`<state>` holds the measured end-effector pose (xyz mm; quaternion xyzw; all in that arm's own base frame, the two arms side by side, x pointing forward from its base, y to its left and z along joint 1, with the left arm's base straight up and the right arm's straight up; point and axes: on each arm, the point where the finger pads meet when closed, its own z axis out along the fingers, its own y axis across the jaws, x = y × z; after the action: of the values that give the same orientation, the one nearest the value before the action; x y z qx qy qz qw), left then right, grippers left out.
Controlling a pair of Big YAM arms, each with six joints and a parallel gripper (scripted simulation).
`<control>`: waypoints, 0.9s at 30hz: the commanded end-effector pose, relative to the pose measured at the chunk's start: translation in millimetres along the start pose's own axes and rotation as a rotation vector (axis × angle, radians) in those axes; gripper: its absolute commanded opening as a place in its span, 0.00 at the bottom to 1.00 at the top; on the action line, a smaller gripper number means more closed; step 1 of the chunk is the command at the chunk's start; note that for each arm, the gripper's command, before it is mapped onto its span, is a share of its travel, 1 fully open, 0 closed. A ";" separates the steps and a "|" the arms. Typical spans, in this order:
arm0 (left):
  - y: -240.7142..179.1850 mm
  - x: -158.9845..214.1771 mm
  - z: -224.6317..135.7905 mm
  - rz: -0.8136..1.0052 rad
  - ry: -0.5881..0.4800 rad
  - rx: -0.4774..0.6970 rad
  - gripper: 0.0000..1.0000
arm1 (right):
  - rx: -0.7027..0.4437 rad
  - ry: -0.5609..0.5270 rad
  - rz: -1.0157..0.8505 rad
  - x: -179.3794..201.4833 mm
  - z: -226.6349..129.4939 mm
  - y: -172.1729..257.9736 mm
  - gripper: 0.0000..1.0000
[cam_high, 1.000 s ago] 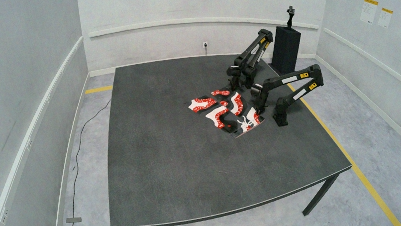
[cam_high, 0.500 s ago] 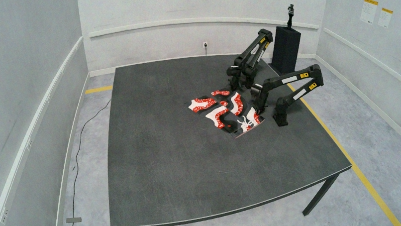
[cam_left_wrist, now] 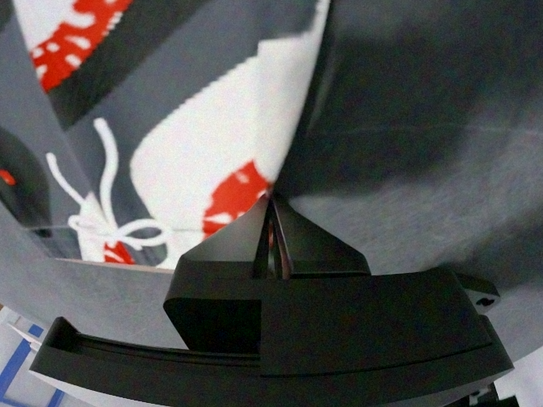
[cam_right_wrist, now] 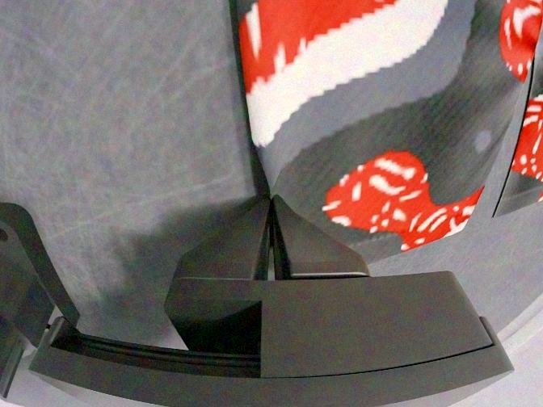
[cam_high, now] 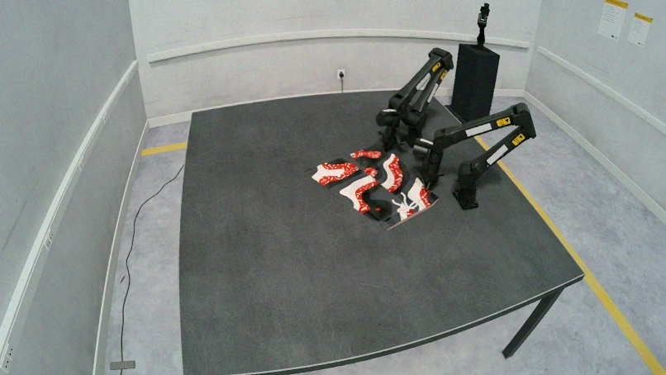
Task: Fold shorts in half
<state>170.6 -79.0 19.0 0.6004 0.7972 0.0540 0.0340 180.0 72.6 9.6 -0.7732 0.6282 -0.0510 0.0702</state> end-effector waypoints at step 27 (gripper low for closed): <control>30.5 3.3 -29.4 -0.002 0.005 -0.020 0.00 | -0.038 0.027 0.009 8.5 -33.0 -49.2 0.00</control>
<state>191.1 -73.7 45.6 0.6035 0.7946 0.0553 0.0370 212.2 77.5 43.0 -0.7729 0.6312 -0.0405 0.0506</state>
